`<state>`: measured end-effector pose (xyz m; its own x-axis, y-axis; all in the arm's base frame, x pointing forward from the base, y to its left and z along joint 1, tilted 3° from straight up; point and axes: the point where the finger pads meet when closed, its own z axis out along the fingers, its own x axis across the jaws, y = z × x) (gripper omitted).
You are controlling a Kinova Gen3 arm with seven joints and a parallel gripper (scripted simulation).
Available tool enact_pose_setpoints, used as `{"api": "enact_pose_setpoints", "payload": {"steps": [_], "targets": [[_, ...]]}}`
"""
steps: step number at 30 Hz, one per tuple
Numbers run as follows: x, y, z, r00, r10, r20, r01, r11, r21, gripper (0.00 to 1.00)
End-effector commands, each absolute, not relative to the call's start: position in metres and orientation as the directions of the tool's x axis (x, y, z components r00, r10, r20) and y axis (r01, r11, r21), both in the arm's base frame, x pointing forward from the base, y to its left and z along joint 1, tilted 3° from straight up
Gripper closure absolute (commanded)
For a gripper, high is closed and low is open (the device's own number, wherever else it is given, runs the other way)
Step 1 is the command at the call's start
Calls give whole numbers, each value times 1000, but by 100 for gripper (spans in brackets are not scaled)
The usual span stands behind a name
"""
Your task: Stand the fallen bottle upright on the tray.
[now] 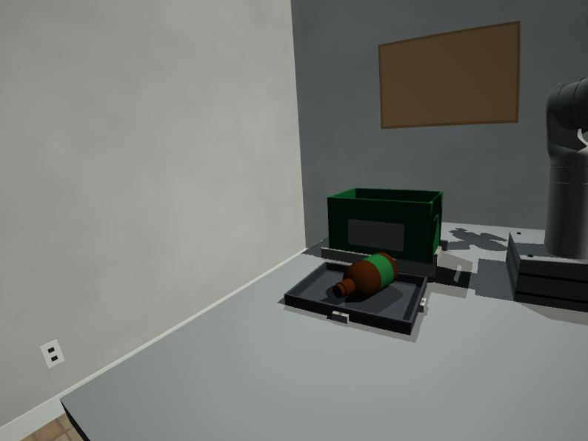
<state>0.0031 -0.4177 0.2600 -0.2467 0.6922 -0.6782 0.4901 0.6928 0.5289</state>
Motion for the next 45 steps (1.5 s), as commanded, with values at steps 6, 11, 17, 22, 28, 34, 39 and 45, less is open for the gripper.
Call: {"api": "enact_pose_setpoints", "payload": {"steps": [6,11,17,22,28,34,39,45], "targets": [[3,-418,261,-247,691,-679,490,694,528,0],[3,-418,261,-247,691,-679,490,694,528,0],[3,-418,261,-247,691,-679,490,694,528,0],[2,-417,261,-248,692,-678,492,693,527,0],[-8,-413,260,-256,696,-670,511,686,518,0],[-23,-406,260,-267,704,-658,539,675,504,0],[-53,-389,260,-285,723,-629,595,648,476,0],[-106,-353,263,-302,765,-569,692,587,422,0]]}}
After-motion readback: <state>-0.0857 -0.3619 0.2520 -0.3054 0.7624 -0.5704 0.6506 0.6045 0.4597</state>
